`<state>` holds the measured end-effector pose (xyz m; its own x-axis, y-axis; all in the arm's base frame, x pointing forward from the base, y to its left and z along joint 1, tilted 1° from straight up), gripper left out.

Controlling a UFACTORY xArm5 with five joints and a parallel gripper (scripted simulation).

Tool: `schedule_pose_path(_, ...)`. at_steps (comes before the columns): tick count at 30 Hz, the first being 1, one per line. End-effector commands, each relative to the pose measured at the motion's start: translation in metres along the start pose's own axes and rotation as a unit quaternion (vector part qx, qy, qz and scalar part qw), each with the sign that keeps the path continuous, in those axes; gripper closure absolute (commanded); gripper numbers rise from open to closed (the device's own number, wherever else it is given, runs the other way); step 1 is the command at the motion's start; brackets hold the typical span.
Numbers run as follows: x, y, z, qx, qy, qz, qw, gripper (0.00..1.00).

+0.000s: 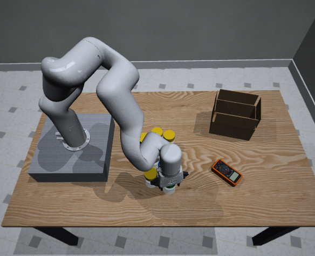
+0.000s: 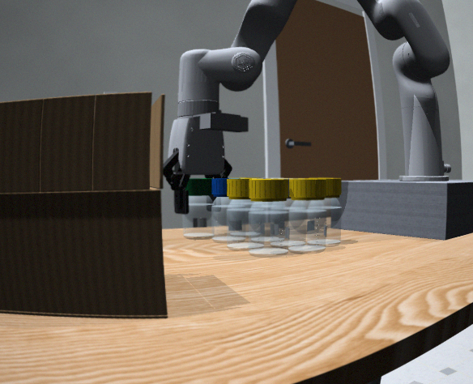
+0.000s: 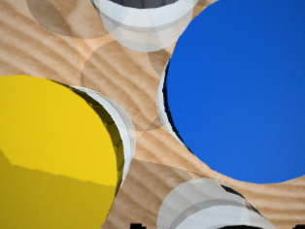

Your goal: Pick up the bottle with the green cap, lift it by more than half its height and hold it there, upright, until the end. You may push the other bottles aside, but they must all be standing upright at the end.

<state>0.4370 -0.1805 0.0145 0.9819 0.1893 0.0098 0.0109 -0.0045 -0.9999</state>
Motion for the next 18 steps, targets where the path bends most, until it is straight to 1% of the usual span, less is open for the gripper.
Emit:
schedule_pose_path(1,0.001,-0.001,0.000,-0.004,0.000,0.000,1.000,0.21)
schedule_pose_path(2,0.001,-0.001,0.000,-0.004,0.000,0.000,1.000,0.21)
schedule_pose_path(3,0.001,-0.004,-0.001,-0.001,0.000,-0.001,1.000,0.21)
schedule_pose_path(12,0.001,-0.026,0.000,-0.004,0.000,0.000,1.000,0.21)
schedule_pose_path(18,0.001,-0.026,0.000,-0.004,0.000,0.000,1.000,0.21)
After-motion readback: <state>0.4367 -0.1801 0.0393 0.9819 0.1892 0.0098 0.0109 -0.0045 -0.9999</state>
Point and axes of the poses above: the point where the finger pads meet when closed, its own y axis out along the fingers, its own x axis across the jaws, z = x × y, the point moved 5 cm from there along -y, back along the fingers, and after that the axes turned 7 degrees about y, right-handed, at the moved point
